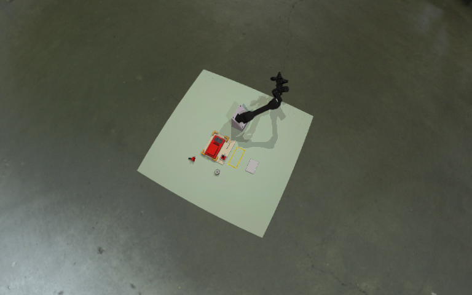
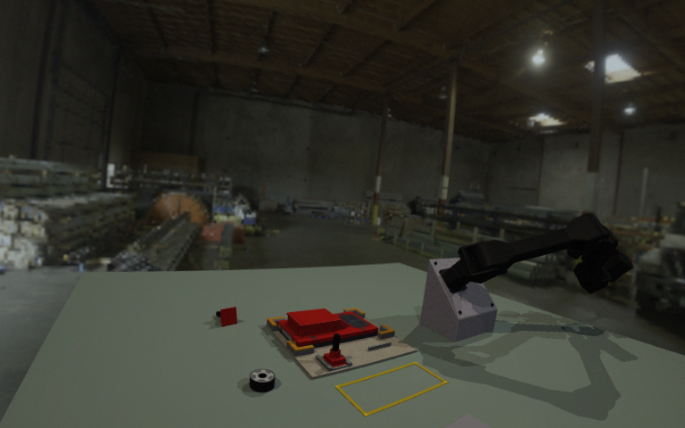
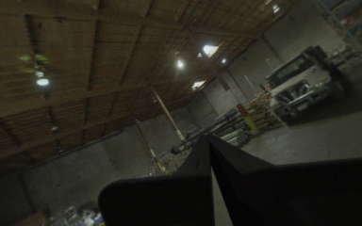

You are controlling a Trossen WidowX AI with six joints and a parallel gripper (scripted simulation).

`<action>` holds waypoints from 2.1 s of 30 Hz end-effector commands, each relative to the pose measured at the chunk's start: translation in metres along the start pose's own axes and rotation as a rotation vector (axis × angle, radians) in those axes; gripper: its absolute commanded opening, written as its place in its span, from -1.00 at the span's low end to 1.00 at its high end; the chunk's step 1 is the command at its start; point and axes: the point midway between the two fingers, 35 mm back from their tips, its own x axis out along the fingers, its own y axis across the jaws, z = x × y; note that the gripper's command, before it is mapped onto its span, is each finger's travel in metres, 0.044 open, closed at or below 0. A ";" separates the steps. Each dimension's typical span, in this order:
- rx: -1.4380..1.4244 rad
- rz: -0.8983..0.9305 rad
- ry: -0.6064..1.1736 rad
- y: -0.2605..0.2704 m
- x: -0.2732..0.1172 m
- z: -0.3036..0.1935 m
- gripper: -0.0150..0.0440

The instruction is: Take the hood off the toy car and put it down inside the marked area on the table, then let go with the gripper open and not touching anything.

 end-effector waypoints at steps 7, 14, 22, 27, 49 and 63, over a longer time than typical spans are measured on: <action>-0.019 -0.067 0.004 -0.027 -0.023 0.009 0.13; -0.058 -0.195 0.015 -0.074 -0.072 0.026 0.75; -0.110 -0.354 0.032 -0.122 -0.140 0.050 1.00; -0.144 -0.452 0.045 -0.147 -0.184 0.067 1.00; -0.301 -0.877 0.126 -0.196 -0.388 0.148 1.00; -0.361 -1.150 0.210 -0.185 -0.518 0.190 1.00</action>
